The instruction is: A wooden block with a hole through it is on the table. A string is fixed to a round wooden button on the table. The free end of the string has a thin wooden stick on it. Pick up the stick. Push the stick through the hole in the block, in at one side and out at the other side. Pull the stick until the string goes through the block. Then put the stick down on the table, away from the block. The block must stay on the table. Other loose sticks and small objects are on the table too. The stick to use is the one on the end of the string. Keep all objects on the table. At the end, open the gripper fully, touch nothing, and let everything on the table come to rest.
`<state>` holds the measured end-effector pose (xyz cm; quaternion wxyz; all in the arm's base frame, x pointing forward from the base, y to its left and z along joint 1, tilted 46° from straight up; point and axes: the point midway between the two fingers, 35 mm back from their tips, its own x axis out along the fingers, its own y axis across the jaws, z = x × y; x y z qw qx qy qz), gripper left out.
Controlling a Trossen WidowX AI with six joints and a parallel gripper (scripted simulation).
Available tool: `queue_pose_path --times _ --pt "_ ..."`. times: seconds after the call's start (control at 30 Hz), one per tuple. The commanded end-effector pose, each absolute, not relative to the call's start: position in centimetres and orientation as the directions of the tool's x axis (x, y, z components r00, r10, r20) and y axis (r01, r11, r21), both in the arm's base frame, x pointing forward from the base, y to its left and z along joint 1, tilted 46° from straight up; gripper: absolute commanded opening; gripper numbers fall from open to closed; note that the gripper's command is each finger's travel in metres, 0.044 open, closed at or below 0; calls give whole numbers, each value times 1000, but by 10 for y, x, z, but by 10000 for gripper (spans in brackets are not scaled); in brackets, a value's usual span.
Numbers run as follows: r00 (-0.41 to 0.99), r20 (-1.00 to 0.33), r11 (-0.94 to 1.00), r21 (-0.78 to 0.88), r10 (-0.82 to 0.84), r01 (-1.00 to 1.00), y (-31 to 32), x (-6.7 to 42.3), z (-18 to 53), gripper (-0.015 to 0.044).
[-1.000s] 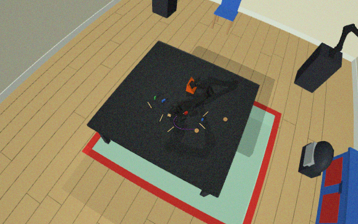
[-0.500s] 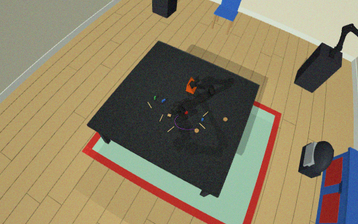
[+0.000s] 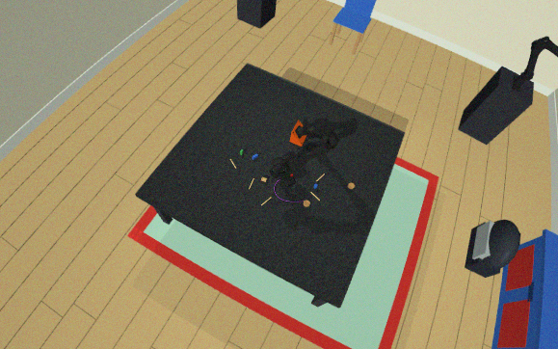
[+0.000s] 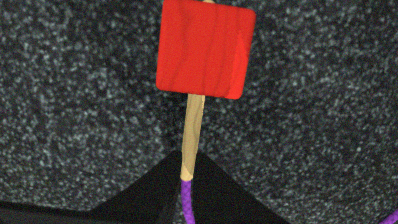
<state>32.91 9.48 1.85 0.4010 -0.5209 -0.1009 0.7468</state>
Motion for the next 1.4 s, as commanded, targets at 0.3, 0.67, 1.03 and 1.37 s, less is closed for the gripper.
queue_pose_path --times 0.3,0.67,1.03,1.37 --pt "-134 -693 -653 -570 708 -499 100 314 26 0" --pt "-136 -697 -658 -568 704 -495 101 311 28 79" --pt "-137 -700 -660 -564 701 -496 46 320 81 121" --pt "-127 -698 -565 -444 705 -695 48 317 82 121"
